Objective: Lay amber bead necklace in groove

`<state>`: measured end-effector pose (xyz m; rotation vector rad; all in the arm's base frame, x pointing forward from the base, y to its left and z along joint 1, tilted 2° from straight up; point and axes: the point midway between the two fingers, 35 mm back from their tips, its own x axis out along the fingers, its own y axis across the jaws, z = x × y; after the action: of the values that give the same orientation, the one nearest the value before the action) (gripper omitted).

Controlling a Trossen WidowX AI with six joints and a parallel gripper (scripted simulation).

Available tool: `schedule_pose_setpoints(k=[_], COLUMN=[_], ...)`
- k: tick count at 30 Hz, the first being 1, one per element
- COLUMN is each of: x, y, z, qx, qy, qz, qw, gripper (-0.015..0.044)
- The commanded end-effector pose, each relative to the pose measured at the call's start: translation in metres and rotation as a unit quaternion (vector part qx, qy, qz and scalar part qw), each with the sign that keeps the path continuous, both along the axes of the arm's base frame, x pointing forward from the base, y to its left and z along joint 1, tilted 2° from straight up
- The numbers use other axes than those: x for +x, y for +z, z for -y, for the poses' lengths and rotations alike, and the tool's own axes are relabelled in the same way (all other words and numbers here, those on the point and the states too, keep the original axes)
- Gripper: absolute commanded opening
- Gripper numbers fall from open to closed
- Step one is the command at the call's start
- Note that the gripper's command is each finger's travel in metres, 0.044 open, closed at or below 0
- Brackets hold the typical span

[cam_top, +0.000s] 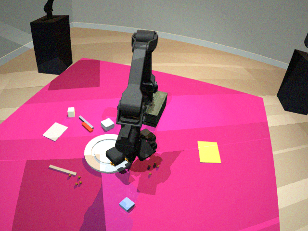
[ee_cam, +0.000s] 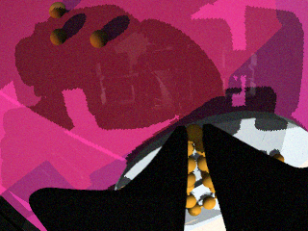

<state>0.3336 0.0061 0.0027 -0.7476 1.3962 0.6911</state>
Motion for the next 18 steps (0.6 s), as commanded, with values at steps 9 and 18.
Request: schedule_pose_setpoints(k=[9, 18], x=[-0.011, -0.03], y=[0.003, 0.002], z=[0.019, 0.042], qx=[-0.003, -0.004], qy=[0.003, 0.003], qz=[0.002, 0.001], qw=[1.0, 1.0], gripper=[0.0, 0.0])
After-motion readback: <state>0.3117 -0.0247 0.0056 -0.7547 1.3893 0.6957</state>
